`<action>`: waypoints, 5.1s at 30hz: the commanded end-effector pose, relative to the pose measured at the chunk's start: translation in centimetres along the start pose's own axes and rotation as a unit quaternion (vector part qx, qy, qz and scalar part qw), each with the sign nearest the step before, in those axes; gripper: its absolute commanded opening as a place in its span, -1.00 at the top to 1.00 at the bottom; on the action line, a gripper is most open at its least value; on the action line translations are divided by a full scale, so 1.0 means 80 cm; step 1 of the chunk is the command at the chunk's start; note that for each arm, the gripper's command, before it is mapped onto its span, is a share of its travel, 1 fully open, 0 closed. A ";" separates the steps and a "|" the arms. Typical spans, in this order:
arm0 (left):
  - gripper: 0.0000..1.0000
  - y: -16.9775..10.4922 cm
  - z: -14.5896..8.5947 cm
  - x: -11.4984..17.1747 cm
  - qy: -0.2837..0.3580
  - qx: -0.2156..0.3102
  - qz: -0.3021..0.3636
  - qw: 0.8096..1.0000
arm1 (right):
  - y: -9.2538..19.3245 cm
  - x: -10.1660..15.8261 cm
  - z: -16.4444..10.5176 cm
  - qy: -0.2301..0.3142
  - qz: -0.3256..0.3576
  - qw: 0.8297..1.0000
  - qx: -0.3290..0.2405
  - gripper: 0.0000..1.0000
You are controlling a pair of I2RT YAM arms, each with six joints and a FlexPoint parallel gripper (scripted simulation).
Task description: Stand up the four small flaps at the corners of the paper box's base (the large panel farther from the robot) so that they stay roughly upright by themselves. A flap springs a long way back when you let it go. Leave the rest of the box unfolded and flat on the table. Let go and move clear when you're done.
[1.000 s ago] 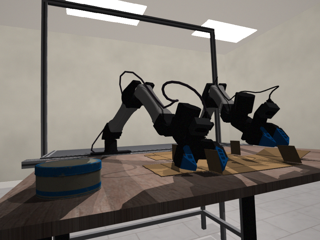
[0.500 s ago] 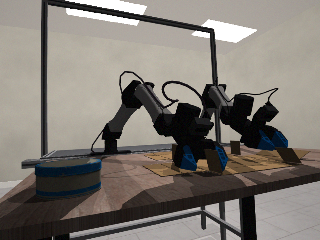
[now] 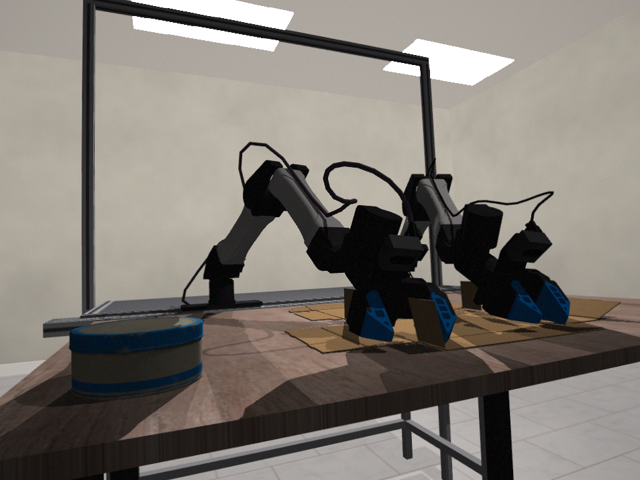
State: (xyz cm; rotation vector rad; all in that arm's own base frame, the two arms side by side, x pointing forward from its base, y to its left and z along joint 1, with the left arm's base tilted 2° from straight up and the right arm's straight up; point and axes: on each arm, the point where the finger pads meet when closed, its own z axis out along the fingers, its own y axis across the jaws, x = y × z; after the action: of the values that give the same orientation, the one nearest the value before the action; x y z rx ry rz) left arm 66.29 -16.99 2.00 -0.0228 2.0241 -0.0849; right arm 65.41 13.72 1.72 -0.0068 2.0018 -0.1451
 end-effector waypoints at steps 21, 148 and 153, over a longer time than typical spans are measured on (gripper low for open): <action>0.00 0.007 -0.022 -0.053 -0.011 0.003 -0.002 1.000 | 0.010 0.023 0.008 0.017 -0.019 1.000 -0.003 -0.54; -0.54 0.140 -0.365 0.019 0.400 0.007 -0.001 0.916 | -0.074 0.033 -0.358 0.410 0.064 0.905 -0.094 -0.54; -0.54 0.147 -0.393 0.031 0.401 0.005 -0.003 0.916 | -0.081 0.046 -0.385 0.411 0.063 0.905 -0.092 -0.54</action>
State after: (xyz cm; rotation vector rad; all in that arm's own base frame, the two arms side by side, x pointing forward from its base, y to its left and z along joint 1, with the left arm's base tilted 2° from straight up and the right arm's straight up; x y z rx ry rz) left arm 37.48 -3.70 11.64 -0.0051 2.9013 -0.0977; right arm 36.03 9.68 11.48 0.0649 2.8778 0.1329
